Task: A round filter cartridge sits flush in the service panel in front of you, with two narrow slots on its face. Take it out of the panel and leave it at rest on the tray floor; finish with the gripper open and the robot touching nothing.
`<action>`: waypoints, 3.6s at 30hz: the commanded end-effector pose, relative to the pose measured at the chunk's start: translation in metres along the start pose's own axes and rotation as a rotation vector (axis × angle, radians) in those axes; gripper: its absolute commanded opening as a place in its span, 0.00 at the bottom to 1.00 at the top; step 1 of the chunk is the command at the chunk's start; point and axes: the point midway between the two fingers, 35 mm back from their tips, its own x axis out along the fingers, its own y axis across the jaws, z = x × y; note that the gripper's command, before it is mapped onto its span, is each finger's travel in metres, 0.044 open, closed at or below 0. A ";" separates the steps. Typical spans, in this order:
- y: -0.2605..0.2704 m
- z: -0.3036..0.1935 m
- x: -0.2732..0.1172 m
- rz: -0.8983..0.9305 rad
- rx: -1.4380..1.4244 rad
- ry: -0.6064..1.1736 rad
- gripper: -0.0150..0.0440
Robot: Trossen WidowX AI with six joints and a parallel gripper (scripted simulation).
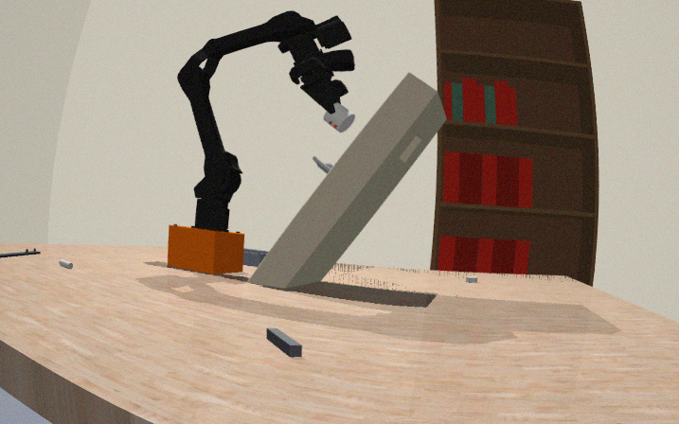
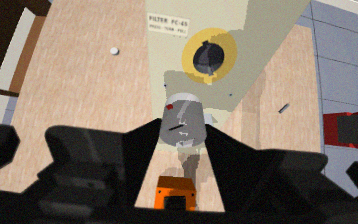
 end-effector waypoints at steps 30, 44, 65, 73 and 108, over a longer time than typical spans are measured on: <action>0.100 -0.022 0.010 0.155 -0.268 -0.002 0.25; 0.160 -0.064 0.005 0.348 -0.601 -0.003 0.25; 0.210 -0.126 -0.010 0.566 -0.968 -0.016 0.25; 0.220 -0.148 -0.004 0.604 -1.040 -0.008 0.25; 0.232 -0.340 0.031 0.889 -1.514 -0.008 0.25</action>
